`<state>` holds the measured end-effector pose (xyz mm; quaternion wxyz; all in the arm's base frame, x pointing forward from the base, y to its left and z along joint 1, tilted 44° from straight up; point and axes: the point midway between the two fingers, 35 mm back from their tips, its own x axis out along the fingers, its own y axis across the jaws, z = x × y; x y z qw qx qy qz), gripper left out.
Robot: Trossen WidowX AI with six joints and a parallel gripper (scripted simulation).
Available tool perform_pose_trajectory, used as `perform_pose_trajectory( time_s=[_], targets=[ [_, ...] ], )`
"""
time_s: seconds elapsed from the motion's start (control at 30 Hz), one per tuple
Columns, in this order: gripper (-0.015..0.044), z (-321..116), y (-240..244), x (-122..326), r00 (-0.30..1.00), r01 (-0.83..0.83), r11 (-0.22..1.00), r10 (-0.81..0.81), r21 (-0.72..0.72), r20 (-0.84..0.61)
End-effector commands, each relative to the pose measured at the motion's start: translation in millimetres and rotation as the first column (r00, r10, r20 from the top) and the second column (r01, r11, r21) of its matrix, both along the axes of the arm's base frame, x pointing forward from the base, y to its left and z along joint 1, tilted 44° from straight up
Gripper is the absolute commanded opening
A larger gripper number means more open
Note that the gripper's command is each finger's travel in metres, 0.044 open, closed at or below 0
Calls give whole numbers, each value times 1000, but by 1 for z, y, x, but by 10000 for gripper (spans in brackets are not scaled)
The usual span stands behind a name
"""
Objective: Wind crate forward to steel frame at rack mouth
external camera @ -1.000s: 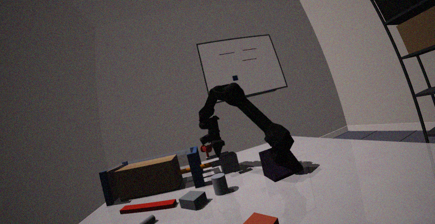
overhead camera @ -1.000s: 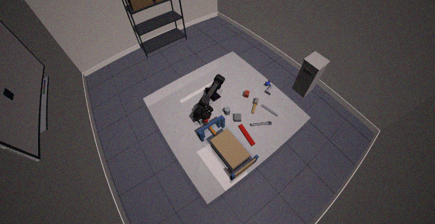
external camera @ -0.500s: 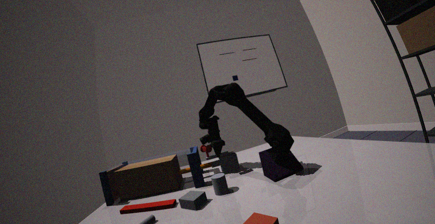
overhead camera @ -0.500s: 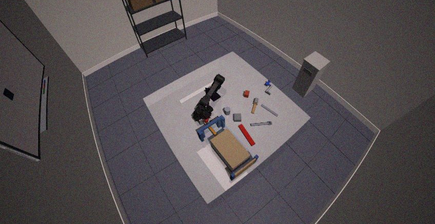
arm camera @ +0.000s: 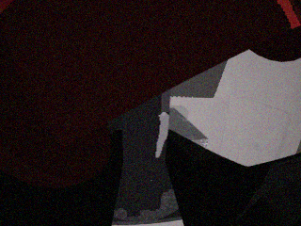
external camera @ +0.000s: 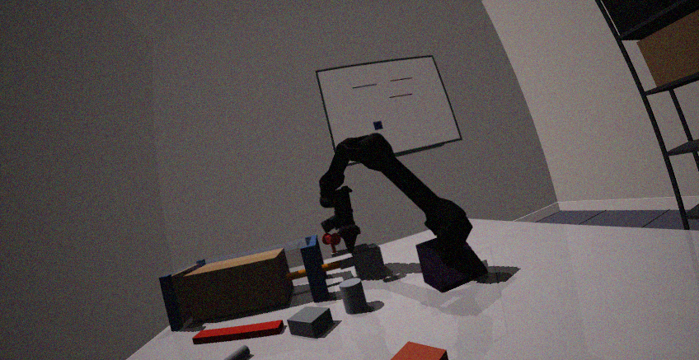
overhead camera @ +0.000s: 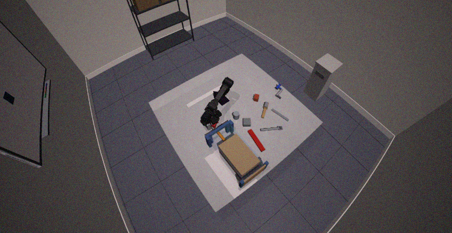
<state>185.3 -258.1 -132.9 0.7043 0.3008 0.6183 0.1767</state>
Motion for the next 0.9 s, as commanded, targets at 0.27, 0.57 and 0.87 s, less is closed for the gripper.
perform_pose_trajectory(
  time_s=[0.27, 0.57, 0.87],
  targets=[
    [184, 0, 0, 0, 1000, 1, 1000, -1, 0, -1],
    [420, 0, 0, 0, 1000, 1, 1000, -1, 0, -1],
    [440, 24, -30, -2, 1000, 10, 1000, -11, -9, -9]
  ],
)
